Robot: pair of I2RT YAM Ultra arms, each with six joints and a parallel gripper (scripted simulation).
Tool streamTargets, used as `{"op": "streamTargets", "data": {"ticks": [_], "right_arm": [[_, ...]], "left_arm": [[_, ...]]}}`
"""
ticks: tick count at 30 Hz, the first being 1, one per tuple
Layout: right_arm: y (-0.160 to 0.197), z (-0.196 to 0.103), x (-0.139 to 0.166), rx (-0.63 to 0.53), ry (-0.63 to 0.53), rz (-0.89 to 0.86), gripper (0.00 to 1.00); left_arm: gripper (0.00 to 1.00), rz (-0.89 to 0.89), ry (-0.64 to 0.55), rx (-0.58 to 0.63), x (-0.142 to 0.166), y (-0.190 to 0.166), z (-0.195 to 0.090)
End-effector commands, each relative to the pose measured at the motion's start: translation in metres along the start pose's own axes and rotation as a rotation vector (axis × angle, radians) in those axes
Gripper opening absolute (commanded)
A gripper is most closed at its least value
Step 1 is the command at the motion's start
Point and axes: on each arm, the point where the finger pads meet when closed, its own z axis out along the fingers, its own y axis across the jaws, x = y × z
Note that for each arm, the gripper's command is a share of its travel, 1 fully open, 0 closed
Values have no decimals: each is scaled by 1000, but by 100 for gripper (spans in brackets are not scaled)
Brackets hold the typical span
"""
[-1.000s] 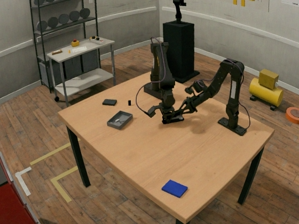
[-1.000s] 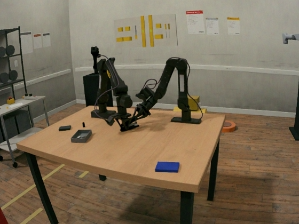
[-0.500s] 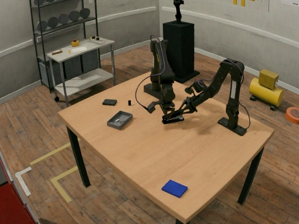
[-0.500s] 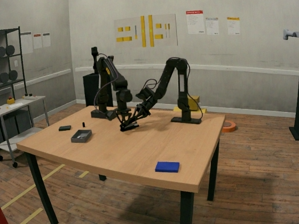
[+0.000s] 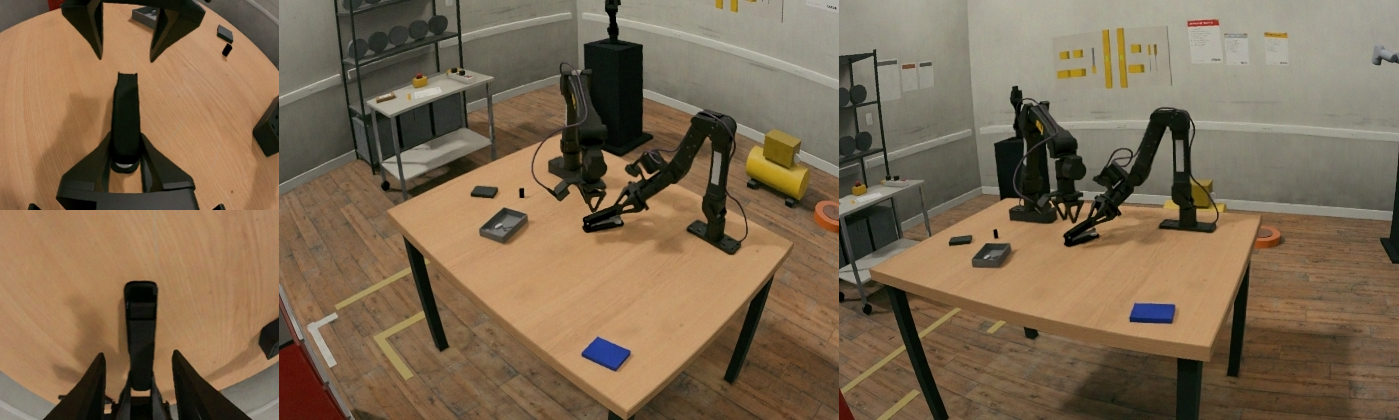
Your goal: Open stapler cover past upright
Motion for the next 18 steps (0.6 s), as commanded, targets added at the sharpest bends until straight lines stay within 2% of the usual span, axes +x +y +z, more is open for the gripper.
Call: {"op": "streamTargets", "data": {"ticks": [1,4,5,18], "right_arm": [[-12,-14,-12,30,-86,-41,57],[-18,-17,-19,41,-120,-55,57],[-22,-23,-27,44,-163,-72,57],[-61,-157,-131,-139,-708,-230,57]], "left_arm": [[21,-3,4,-3,-4,-2,0],[21,-3,4,-3,-4,-2,0],[21,-3,4,-3,-4,-2,0],[21,-3,4,-3,-4,-2,0]]}}
